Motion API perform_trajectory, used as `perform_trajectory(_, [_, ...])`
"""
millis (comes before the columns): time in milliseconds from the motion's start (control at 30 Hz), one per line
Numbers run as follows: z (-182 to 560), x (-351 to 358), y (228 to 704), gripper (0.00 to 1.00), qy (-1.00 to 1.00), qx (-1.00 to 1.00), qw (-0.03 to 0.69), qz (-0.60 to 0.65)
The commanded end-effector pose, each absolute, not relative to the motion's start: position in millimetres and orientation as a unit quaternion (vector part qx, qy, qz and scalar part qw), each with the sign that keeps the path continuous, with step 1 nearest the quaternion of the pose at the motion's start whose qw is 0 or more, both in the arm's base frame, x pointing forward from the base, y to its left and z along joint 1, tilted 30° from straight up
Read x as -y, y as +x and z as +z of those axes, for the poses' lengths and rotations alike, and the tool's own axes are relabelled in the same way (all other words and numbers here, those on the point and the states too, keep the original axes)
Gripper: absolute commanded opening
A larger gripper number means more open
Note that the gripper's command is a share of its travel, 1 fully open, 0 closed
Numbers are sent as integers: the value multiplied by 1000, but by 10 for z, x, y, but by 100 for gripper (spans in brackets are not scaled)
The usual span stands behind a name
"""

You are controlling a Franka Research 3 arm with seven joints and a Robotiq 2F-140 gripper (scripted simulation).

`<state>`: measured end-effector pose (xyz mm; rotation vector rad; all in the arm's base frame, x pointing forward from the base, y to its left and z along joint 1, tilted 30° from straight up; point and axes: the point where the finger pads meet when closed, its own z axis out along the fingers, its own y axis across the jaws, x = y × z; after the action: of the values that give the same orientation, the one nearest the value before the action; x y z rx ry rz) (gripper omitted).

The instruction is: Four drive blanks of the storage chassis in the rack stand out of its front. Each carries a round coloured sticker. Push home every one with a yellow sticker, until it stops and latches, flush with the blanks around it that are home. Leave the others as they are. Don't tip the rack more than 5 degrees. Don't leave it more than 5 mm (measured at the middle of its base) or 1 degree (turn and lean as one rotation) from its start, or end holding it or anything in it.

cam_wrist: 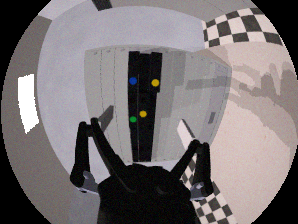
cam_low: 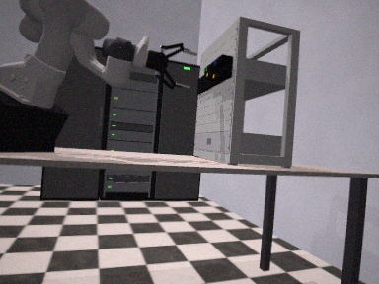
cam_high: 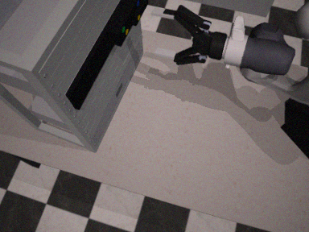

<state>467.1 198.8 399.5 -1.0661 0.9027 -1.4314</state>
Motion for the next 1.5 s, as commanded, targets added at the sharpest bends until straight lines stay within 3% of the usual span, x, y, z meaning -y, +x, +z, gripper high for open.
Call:
perform_trajectory(0, [4028, -1810, 4409, 100, -452, -329, 527, -640])
perform_trajectory(1467, [4036, -1650, 4317, 100, -448, -308, 513, -664])
